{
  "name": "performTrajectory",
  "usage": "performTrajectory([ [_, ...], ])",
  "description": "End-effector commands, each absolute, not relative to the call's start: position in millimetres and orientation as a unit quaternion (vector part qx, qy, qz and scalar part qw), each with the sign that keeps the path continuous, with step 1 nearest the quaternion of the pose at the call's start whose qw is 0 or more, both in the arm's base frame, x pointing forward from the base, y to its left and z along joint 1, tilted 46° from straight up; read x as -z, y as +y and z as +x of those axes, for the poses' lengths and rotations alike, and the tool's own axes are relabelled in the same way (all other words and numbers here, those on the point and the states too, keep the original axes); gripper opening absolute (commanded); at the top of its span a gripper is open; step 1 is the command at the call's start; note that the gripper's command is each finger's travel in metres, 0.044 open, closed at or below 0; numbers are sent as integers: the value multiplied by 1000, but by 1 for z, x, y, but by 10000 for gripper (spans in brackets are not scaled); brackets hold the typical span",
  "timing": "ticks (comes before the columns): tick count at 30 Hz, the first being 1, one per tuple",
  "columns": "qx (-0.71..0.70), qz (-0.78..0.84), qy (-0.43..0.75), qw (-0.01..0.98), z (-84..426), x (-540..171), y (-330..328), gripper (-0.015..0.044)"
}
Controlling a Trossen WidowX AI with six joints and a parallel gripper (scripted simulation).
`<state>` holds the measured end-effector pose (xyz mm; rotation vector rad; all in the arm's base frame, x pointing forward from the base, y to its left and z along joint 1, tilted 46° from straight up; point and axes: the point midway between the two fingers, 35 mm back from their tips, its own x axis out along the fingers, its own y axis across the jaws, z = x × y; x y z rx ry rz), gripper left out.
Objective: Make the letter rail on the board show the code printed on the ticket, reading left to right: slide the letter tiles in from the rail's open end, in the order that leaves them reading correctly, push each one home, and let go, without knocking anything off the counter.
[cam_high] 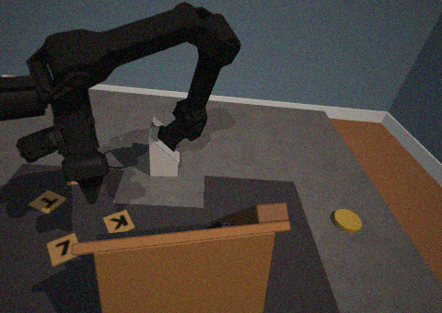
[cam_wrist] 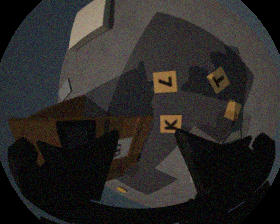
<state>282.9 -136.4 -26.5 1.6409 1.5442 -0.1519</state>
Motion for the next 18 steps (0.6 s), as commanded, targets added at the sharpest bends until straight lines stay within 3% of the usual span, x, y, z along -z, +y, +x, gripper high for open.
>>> performTrajectory([
  [1, 342, 714, 590, 159, 302, 90, -130, 340],
  [11, 544, 692, 472, -48, 309, 135, -117, 340],
  [18, 561, 687, 456, -67, 310, 139, -116, 340],
])
